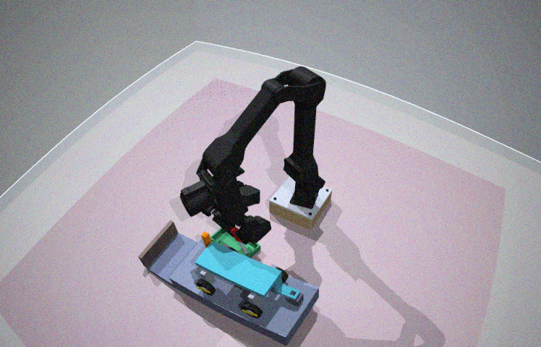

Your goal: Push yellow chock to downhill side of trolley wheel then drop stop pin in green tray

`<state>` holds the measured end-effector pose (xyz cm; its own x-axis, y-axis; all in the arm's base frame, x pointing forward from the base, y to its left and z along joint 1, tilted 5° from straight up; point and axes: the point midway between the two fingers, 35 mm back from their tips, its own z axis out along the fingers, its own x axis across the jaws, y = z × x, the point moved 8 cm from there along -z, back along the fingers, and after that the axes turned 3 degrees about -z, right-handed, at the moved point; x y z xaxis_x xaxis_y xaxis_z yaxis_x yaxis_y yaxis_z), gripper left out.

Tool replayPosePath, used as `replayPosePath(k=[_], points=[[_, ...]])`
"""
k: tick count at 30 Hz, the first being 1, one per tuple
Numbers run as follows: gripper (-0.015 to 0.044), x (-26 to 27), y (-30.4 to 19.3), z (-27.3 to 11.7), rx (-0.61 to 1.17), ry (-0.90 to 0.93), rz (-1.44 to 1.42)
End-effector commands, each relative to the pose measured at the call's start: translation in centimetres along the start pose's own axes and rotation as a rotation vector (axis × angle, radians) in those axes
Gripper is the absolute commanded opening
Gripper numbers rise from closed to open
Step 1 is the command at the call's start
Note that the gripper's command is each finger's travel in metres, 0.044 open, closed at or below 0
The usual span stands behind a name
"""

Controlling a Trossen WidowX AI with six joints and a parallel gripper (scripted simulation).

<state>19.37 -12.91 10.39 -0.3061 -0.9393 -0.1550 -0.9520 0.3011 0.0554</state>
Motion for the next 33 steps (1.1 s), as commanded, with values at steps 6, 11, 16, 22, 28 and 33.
replayPosePath(k=[6, 11, 16, 22, 28, 33], points=[[0.0190, 0.6, 0.0, 0.2, -0.001, 0.000, -0.003], [0.0190, 0.9, 0.0, 0.2, -0.001, 0.000, -0.003], [0.0190, 1.1, 0.0, 0.3, -0.001, 0.000, -0.003], [0.0190, 1.4, 0.1, 0.4, -0.001, 0.000, -0.003], [0.0190, 1.7, 0.1, 0.5, -0.001, 0.001, -0.003], [0.0190, 2.0, 0.1, 0.6, -0.001, 0.001, -0.003]])
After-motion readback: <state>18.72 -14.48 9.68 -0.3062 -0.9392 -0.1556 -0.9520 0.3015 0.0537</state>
